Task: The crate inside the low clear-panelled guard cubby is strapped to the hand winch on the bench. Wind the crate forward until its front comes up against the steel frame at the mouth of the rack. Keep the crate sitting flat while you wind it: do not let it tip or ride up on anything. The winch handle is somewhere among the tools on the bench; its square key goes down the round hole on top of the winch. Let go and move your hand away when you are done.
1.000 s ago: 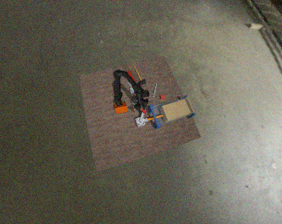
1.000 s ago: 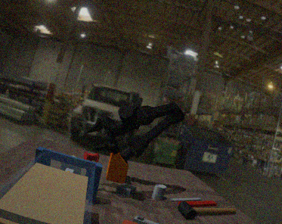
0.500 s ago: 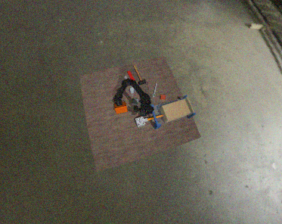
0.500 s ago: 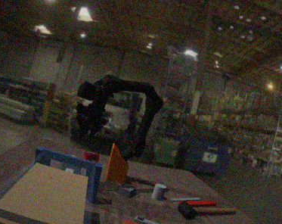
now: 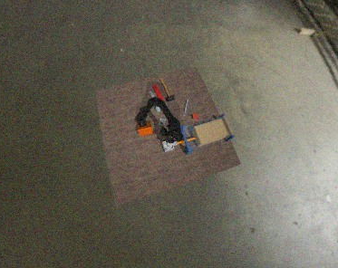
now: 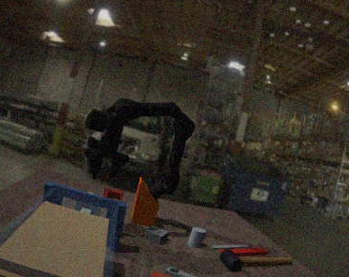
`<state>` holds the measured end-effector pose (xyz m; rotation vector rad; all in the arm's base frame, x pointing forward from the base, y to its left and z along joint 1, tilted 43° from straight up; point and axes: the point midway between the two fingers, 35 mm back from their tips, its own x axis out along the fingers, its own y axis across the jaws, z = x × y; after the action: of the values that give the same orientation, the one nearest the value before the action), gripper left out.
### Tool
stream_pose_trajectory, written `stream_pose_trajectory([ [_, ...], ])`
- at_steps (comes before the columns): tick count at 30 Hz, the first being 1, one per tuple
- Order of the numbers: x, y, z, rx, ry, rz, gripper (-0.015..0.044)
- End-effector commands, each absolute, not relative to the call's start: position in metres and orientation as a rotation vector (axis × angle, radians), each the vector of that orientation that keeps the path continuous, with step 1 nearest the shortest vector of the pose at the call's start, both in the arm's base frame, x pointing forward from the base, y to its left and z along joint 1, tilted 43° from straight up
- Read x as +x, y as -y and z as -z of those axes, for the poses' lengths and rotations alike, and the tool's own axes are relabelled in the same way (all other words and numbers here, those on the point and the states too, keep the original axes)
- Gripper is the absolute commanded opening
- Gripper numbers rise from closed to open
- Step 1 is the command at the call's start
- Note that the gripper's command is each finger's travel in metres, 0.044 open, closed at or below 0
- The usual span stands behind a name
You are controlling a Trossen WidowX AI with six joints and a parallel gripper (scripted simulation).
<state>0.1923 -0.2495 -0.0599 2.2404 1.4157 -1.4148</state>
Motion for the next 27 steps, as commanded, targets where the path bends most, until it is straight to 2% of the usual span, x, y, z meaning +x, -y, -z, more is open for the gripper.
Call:
stream_pose_trajectory([
  [1,0.194,0.229,0.077,2.25,-1.442,1.417,0.044],
  [27,0.201,0.189,0.124,2.252,-1.442,1.416,0.044],
])
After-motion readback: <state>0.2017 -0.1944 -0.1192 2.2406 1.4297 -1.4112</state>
